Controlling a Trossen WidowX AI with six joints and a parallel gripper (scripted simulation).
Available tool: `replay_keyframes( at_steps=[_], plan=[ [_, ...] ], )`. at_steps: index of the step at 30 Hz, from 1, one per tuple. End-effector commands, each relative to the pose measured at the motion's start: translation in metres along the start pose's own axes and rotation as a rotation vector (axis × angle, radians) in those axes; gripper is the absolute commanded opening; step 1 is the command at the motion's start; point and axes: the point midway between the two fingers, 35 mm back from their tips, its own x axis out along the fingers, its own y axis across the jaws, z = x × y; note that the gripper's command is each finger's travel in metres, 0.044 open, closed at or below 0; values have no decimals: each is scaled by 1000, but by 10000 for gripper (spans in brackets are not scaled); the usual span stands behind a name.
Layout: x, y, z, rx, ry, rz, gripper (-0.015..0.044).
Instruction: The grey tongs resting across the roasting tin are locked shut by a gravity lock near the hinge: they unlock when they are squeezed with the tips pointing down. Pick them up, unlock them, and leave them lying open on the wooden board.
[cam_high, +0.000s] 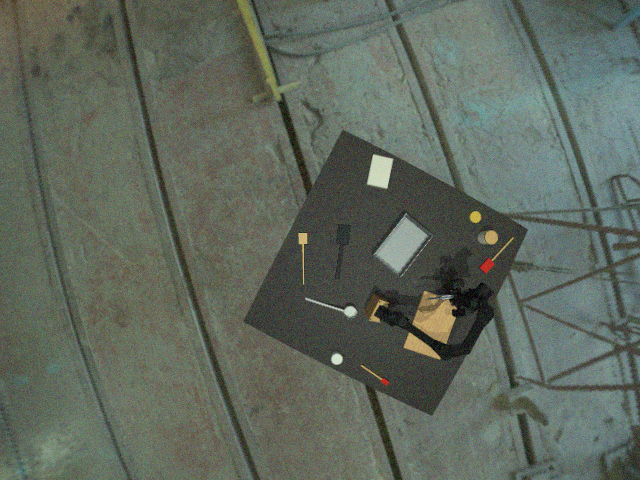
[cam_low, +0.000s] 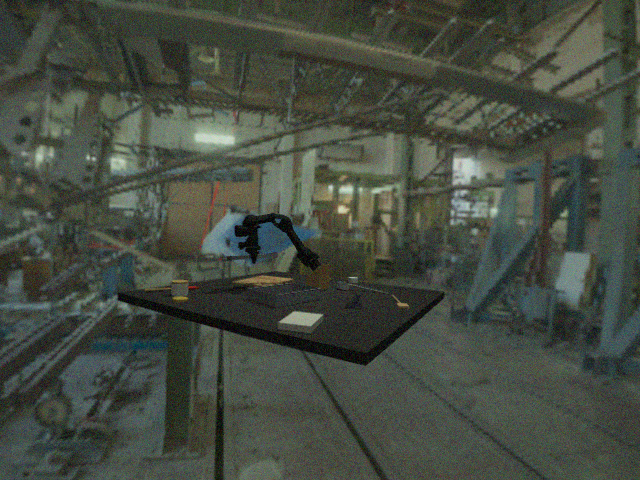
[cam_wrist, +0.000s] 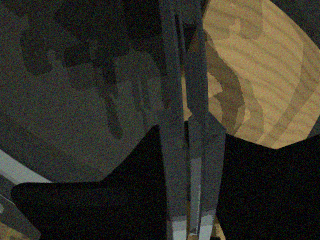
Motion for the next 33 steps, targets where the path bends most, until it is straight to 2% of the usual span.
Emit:
replay_keyframes(
  at_steps=[1, 33],
  plan=[
    [3, -23, 3, -48, 15, 10, -150],
    [-5, -165, -2, -416, -28, 19, -150]
  ],
)
